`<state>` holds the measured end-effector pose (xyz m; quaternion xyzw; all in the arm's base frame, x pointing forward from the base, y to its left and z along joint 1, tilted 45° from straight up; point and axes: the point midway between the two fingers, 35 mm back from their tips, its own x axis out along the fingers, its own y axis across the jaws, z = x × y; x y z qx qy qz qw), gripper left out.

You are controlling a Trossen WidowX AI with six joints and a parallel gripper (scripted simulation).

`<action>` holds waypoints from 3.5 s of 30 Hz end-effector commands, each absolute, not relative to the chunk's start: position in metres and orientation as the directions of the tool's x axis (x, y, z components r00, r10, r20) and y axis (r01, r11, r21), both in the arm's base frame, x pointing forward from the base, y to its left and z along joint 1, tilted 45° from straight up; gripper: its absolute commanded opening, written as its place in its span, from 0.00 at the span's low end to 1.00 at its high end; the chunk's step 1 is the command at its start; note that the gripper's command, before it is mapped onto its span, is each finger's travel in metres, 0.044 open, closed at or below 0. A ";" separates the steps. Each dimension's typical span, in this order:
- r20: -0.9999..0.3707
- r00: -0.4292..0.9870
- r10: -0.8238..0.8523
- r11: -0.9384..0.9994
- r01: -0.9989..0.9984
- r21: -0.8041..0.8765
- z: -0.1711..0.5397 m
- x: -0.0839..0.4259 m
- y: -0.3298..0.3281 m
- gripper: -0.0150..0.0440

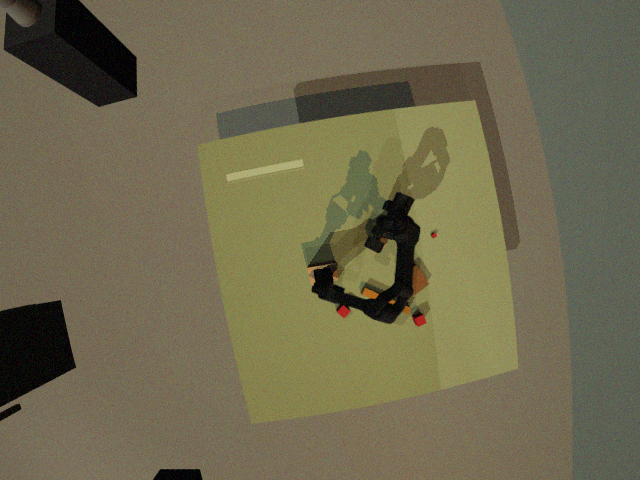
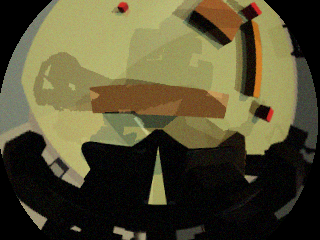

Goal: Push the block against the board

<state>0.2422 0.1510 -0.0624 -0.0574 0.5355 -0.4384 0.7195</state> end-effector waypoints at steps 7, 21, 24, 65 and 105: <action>-0.717 0.048 -0.695 0.613 0.561 -0.556 -0.066 0.246 0.145 0.25; -0.718 0.049 -0.695 0.614 0.561 -0.556 -0.057 0.265 0.137 0.25; -0.718 0.049 -0.695 0.614 0.561 -0.556 -0.055 0.269 0.136 0.25; -0.717 0.049 -0.695 0.613 0.561 -0.556 -0.055 0.268 0.135 0.25; -0.717 0.048 -0.695 0.613 0.561 -0.557 -0.026 0.252 0.176 0.25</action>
